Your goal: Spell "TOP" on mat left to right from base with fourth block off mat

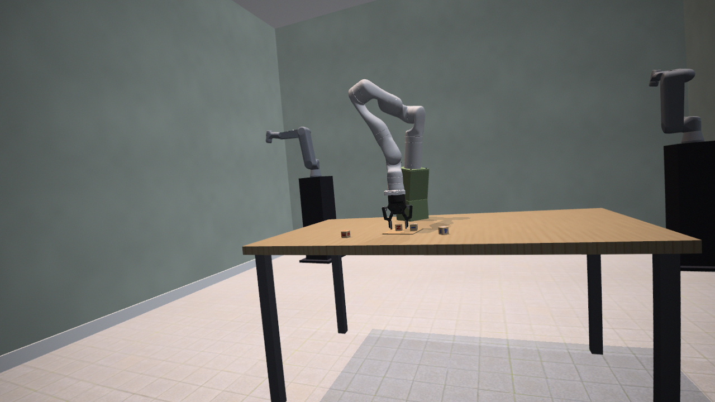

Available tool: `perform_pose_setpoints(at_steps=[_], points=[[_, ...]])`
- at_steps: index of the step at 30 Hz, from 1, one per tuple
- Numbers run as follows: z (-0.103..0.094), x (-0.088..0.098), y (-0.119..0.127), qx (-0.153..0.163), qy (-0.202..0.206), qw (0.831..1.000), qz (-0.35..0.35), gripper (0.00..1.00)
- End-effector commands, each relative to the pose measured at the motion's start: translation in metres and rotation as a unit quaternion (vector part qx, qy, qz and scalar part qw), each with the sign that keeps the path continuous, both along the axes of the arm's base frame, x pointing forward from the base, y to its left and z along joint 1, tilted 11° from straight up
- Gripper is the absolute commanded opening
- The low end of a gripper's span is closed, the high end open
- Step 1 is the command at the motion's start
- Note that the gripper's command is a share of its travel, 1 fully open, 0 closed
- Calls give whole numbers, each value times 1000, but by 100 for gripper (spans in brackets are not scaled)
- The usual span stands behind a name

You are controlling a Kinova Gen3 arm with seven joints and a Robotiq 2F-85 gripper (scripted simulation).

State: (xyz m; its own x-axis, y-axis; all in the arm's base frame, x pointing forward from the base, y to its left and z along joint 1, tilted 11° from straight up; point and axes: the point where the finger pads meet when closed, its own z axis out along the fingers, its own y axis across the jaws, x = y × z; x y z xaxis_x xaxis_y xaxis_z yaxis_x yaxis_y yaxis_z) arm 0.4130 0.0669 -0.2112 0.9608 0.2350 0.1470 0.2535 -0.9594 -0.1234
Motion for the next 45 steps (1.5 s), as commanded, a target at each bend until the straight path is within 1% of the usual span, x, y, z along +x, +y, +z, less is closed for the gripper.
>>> perform_pose_setpoints(at_steps=[1,16,17,33,34,45], points=[[-1,-1,0,0,1,1000,0,67],[-1,-1,0,0,1,1000,0,67],[-1,-1,0,0,1,1000,0,46],[-1,-1,0,0,1,1000,0,46],[-1,-1,0,0,1,1000,0,26],[-1,-1,0,0,1,1000,0,26]])
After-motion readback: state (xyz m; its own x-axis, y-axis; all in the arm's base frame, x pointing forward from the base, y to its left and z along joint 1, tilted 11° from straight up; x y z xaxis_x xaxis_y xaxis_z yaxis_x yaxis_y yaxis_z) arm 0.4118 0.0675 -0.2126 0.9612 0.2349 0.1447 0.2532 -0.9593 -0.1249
